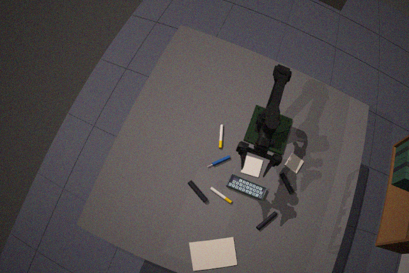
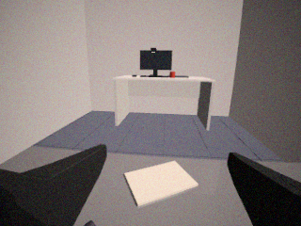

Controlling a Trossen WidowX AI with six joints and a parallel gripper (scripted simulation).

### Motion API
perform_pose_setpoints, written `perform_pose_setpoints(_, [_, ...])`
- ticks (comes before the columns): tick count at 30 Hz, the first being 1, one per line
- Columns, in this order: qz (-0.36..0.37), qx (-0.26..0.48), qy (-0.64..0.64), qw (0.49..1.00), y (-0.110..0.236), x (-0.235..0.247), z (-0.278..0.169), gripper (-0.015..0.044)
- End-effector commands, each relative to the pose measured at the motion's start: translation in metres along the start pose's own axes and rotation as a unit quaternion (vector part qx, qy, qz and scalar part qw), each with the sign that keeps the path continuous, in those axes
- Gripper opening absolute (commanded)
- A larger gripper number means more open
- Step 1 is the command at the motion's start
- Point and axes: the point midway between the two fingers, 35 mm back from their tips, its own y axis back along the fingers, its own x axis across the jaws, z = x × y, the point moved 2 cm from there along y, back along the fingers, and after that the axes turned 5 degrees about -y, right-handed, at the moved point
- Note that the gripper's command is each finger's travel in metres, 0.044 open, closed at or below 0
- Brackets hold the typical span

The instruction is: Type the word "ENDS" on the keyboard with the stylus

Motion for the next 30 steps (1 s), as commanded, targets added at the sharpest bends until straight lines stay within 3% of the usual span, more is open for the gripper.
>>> perform_pose_setpoints(1, [0.001,0.006,-0.001,1.0,-0.002,0.001,-0.002,0.0414])
perform_pose_setpoints(9, [0.011,0.274,-0.041,0.961,-0.05,0.029,-0.083,0.0204])
perform_pose_setpoints(17, [-0.008,0.523,-0.038,0.852,-0.056,0.062,-0.171,0.0])
perform_pose_setpoints(24, [-0.079,0.691,-0.018,0.718,-0.037,0.075,-0.22,0.0])
perform_pose_setpoints(30, [-0.081,0.695,-0.017,0.714,-0.036,0.075,-0.221,0.0])
